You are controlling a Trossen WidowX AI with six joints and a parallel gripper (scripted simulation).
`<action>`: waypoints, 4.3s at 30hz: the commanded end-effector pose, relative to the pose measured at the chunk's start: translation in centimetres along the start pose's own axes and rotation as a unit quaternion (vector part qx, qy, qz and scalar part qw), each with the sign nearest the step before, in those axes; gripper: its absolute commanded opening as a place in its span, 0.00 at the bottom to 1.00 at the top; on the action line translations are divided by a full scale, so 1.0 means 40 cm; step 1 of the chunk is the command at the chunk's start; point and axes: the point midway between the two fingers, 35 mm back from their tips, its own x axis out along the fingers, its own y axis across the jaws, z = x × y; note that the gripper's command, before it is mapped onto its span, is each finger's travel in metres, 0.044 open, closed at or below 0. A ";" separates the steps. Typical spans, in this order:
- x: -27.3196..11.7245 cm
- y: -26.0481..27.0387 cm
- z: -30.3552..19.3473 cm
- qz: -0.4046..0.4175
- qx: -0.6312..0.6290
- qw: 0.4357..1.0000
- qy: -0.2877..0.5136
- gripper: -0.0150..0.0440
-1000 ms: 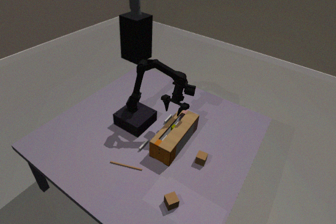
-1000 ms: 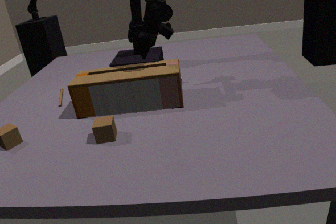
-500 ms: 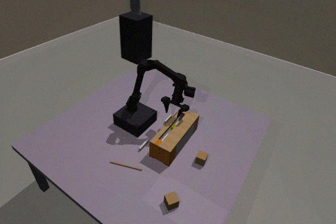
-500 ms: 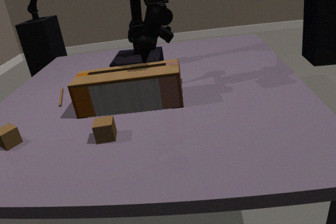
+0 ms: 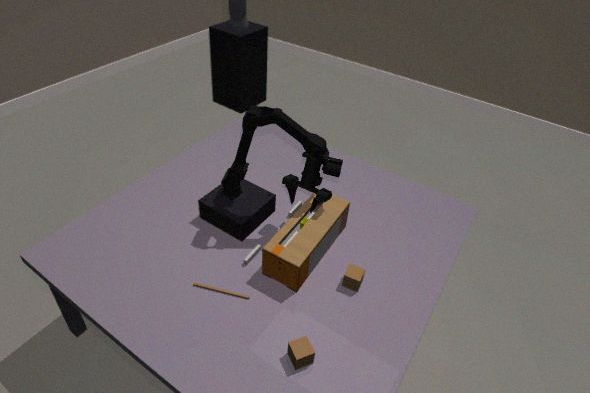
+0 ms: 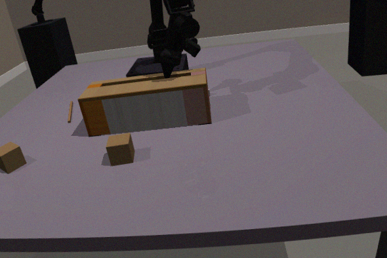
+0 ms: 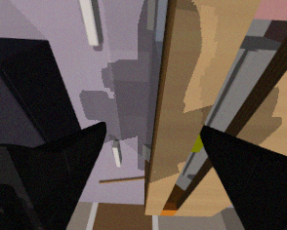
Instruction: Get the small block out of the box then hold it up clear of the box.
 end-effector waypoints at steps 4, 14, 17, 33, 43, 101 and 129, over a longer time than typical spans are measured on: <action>0.027 -0.001 0.006 -0.001 -0.003 1.000 0.002 0.93; 0.066 0.002 0.016 -0.001 -0.003 1.000 0.002 0.93; 0.078 0.004 0.019 -0.001 -0.003 1.000 0.002 0.93; 0.102 0.004 -0.050 0.000 0.000 1.000 0.002 0.93; 0.127 0.004 -0.121 0.000 0.000 1.000 0.003 0.93; 0.077 0.006 -0.480 0.003 0.002 1.000 0.011 0.93; 0.103 0.070 -0.572 0.083 0.971 0.189 -0.117 0.74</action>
